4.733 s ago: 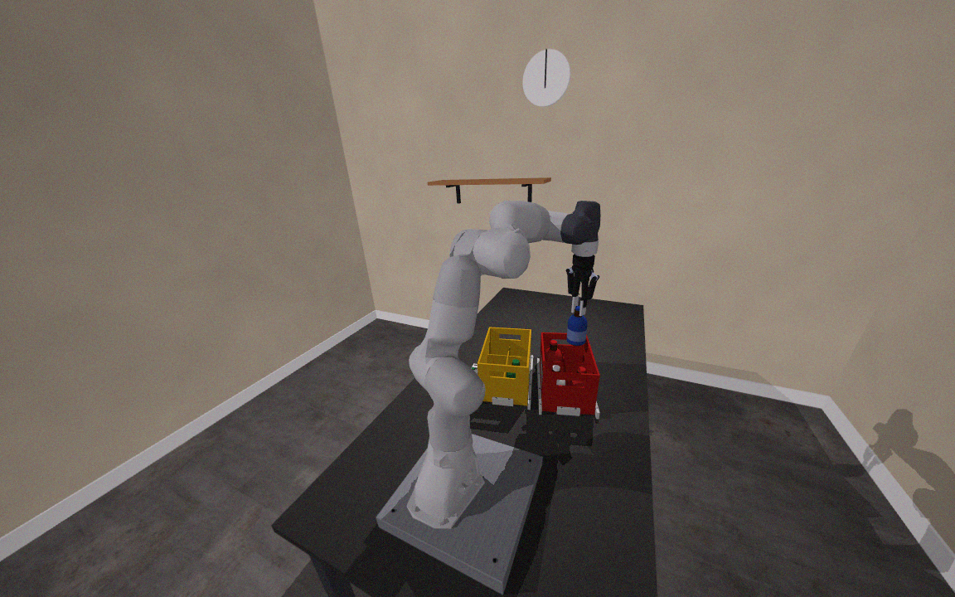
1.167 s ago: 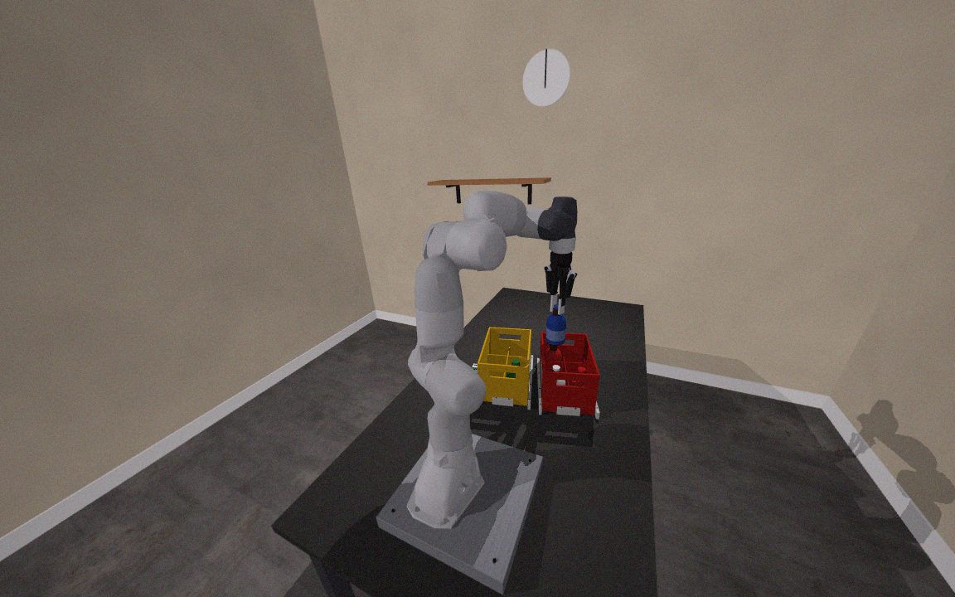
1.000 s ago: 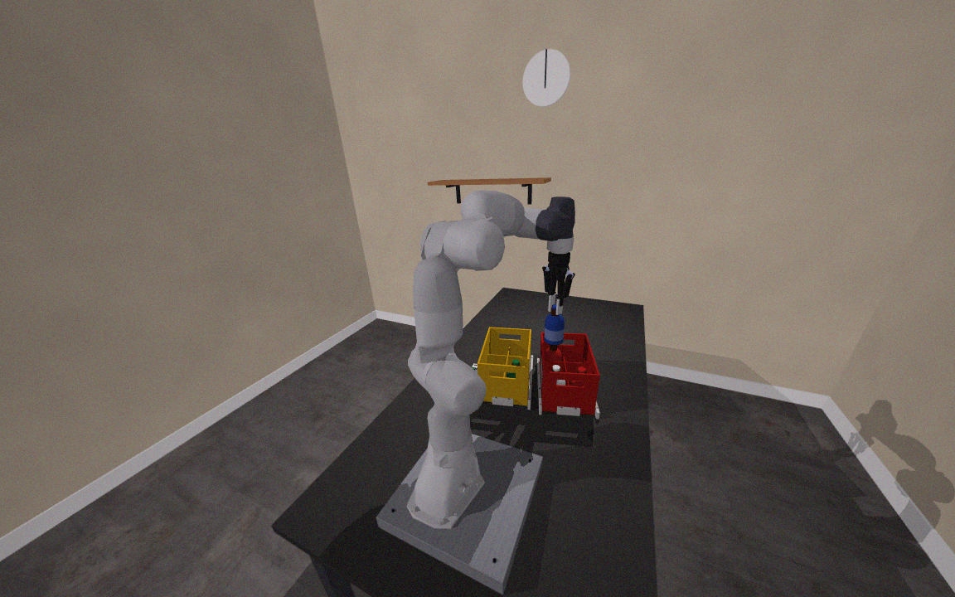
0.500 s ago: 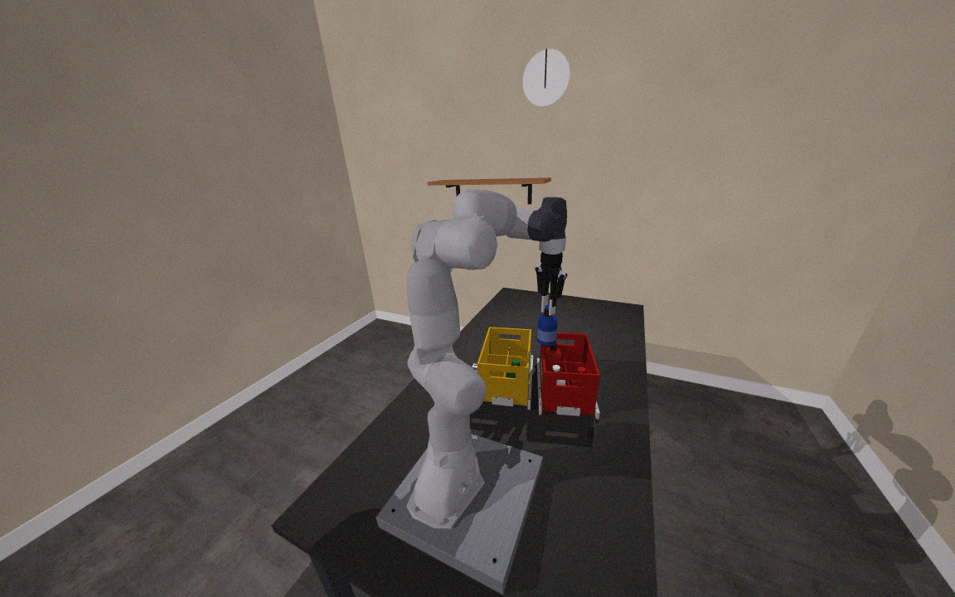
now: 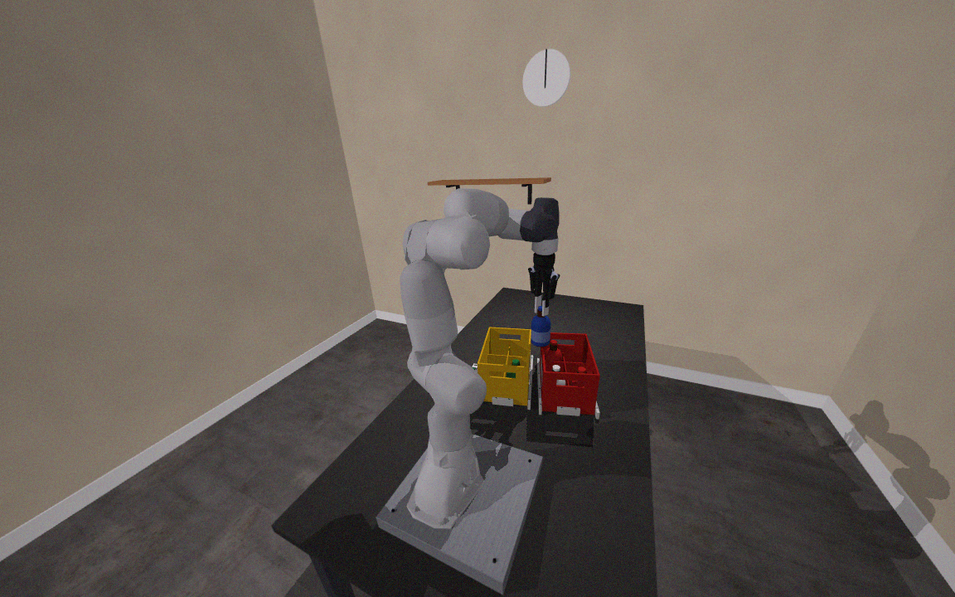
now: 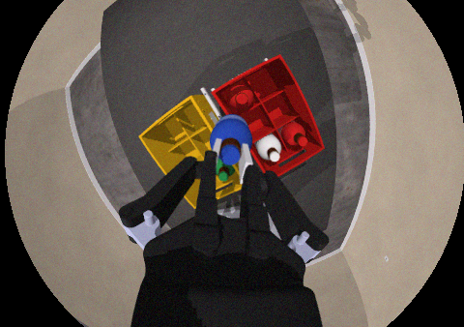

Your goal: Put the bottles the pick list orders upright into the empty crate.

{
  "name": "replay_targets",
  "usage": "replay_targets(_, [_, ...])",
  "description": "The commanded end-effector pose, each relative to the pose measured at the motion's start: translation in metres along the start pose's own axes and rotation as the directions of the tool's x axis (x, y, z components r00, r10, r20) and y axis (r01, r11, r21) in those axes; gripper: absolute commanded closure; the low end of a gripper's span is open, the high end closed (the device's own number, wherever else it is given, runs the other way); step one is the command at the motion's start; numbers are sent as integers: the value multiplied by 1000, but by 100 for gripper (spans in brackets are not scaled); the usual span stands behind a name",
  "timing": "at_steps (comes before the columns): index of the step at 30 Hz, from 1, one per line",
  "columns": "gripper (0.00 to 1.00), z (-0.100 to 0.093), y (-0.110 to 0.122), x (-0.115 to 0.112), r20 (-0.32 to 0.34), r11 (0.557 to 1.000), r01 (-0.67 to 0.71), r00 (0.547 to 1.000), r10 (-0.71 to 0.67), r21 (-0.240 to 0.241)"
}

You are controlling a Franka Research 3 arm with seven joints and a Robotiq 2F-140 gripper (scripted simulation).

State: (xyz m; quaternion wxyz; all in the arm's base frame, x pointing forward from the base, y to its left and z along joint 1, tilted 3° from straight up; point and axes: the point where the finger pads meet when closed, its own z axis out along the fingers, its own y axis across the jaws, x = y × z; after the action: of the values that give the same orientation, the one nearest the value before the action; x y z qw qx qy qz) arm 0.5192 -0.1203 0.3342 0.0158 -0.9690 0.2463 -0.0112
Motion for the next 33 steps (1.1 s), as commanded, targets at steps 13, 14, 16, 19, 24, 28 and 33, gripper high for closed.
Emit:
replay_targets(13, [100,-5,-17,-19,-19,1000,-13,1000,13,6])
replay_targets(14, [100,-5,-18,-21,-19,1000,-13,1000,13,6])
replay_targets(16, [100,-5,-20,-25,-19,1000,-13,1000,13,6])
replay_targets(19, [100,-5,-21,-26,-19,1000,-13,1000,13,6])
replay_targets(24, [100,-5,-26,-35,-19,1000,-13,1000,13,6])
replay_targets(28, [100,-5,-30,-42,-19,1000,-13,1000,13,6])
replay_targets(33, [100,-5,-35,-51,-19,1000,-13,1000,13,6])
